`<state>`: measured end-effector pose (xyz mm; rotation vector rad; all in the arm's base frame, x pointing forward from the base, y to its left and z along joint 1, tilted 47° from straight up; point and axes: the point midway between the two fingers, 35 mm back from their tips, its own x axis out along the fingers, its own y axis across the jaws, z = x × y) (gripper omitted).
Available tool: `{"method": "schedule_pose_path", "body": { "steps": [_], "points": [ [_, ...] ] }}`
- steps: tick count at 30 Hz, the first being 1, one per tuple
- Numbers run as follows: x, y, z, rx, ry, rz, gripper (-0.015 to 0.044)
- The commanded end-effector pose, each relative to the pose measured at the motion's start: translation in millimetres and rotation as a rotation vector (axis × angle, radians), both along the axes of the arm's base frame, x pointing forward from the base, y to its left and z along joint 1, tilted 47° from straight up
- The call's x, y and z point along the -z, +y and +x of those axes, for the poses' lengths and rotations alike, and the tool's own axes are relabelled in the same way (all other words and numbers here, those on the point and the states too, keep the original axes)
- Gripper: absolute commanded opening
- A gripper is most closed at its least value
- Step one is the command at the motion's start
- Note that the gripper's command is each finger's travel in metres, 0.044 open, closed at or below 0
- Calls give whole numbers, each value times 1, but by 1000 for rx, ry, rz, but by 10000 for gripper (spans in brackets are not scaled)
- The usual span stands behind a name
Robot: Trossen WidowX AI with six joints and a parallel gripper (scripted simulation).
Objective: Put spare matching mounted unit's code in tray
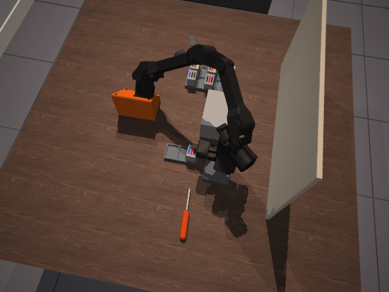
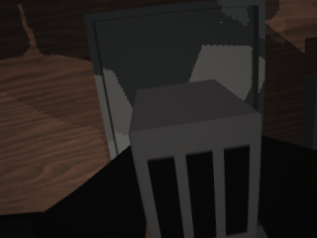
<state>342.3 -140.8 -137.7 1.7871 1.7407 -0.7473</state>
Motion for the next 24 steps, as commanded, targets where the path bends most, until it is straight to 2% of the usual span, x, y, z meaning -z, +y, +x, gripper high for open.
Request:
{"method": "schedule_pose_path", "body": {
  "steps": [1,24],
  "points": [
    [2,3,-1,5,3,5,0],
    [12,17,-3,4,2,7,0]
  ]
}}
